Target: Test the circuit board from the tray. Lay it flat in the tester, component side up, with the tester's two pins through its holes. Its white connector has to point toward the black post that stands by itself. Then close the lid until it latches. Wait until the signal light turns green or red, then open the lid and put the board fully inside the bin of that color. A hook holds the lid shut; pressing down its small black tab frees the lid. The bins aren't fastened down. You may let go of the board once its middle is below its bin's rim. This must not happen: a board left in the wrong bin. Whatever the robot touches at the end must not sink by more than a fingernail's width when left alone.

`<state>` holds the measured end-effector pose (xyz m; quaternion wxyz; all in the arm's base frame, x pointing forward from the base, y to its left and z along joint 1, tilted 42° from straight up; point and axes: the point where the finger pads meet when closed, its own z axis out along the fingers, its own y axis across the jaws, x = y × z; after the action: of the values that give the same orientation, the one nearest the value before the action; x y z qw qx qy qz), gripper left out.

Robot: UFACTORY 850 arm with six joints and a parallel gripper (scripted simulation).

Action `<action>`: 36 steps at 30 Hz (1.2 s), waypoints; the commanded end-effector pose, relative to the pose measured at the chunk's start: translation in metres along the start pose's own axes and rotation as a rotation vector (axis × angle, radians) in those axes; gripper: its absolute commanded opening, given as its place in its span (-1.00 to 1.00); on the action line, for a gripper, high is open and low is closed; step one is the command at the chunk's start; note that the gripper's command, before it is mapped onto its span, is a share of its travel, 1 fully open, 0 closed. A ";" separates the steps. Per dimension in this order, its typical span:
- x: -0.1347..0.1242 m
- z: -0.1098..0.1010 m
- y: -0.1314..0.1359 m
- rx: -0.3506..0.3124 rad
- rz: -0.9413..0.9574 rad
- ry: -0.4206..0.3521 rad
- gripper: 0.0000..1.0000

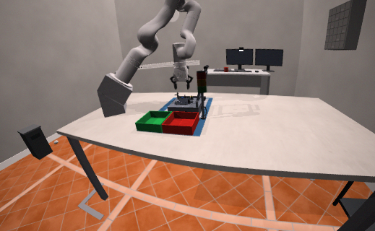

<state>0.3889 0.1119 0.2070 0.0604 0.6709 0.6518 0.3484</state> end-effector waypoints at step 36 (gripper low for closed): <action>0.001 0.048 0.001 -0.016 -0.002 -0.002 1.00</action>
<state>0.4117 0.1275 0.1772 0.0666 0.6702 0.6496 0.3527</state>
